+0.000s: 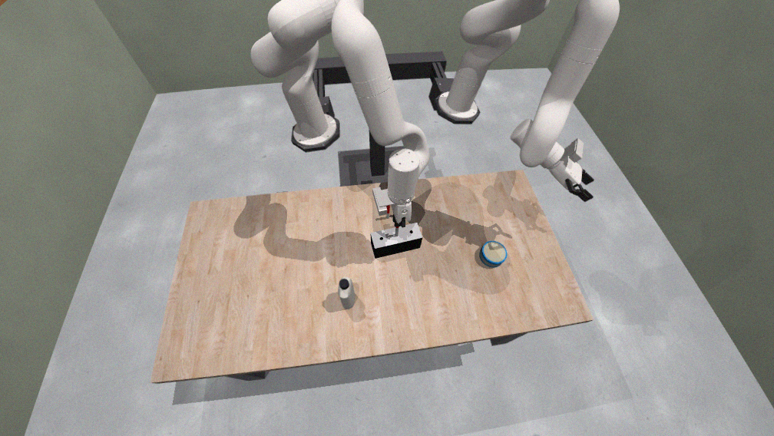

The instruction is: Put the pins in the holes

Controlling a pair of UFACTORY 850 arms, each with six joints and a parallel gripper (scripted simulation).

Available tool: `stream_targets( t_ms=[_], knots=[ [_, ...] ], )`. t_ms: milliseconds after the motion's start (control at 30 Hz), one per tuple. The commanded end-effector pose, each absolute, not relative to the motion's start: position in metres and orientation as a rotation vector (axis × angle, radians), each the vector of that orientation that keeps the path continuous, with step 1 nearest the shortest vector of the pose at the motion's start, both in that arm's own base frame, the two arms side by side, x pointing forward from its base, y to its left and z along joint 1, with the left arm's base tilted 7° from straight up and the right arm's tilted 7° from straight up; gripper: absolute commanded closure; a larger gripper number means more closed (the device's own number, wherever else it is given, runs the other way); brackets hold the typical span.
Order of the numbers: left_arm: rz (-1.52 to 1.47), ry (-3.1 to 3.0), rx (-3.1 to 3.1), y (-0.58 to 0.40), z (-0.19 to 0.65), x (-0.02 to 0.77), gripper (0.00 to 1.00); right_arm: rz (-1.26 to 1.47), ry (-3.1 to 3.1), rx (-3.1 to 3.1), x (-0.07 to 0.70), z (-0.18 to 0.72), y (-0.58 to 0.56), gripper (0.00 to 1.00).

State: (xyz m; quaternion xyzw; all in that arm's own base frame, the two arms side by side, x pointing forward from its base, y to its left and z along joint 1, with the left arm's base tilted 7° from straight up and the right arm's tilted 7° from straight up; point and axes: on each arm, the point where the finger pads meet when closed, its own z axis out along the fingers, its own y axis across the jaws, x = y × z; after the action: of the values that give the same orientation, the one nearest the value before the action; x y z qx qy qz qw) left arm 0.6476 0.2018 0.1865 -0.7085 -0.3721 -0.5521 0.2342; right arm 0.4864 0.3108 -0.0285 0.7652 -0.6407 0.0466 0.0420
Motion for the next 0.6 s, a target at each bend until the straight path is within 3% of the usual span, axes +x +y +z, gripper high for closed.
stream_targets(
  t_ms=[0, 567],
  knots=[
    [-1.518, -1.022, -1.943, 0.202, 0.188, 0.648, 0.00, 0.143, -1.962, 2.343, 0.487, -0.026, 0.312, 1.00],
    [-1.518, -1.022, -1.943, 0.202, 0.188, 0.648, 0.00, 0.144, -1.963, 2.343, 0.487, -0.014, 0.314, 1.00]
  ],
)
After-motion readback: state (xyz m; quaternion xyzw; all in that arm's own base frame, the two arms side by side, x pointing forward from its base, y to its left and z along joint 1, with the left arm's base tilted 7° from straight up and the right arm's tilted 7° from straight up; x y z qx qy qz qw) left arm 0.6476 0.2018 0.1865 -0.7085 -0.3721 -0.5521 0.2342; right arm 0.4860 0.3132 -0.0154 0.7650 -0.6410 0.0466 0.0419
